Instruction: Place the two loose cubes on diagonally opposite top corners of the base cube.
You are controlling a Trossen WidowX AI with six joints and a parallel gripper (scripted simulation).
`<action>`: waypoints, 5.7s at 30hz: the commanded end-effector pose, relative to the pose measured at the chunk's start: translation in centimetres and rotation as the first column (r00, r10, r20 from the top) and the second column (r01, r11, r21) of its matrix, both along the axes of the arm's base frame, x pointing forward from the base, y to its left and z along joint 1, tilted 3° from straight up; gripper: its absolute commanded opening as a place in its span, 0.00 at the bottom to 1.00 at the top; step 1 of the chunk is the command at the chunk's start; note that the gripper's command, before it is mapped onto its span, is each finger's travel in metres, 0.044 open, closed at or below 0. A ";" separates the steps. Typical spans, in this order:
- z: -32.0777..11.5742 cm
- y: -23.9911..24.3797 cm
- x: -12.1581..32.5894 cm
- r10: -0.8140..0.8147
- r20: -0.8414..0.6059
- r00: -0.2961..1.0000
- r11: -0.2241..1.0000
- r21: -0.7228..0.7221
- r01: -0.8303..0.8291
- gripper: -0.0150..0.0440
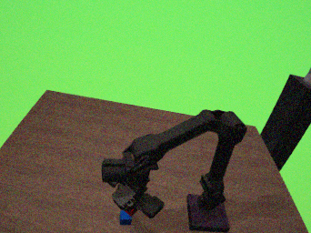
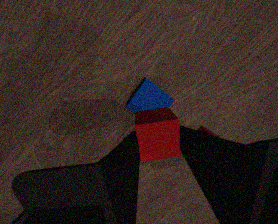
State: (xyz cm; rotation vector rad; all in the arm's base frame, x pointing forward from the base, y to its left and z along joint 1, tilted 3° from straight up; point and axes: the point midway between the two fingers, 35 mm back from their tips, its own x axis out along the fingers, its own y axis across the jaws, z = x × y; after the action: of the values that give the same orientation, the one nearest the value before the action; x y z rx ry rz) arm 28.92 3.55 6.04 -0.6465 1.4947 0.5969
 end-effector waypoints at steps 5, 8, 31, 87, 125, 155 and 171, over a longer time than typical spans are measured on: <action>0.0 0.1 0.0 -0.003 0.000 1.000 1.000 0.004 0.003 0.57; 0.0 0.1 0.0 -0.003 0.000 1.000 1.000 0.004 0.003 0.60; 2.4 0.1 0.0 0.000 0.000 1.000 1.000 0.000 0.000 0.60; 7.4 -8.5 1.5 -0.773 0.031 -0.634 -0.632 0.058 0.773 0.70; -1.1 -8.8 1.5 -0.773 0.031 -0.634 -0.632 0.058 0.773 0.70; -2.9 -8.9 1.6 -0.773 0.031 -0.634 -0.632 0.058 0.773 0.43; 2.1 -8.8 2.1 -0.773 0.031 -0.634 -0.632 0.058 0.773 0.43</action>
State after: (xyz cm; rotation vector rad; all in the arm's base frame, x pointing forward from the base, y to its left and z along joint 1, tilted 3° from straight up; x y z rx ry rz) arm 30.65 -5.15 6.60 1.0976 1.2485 -1.1551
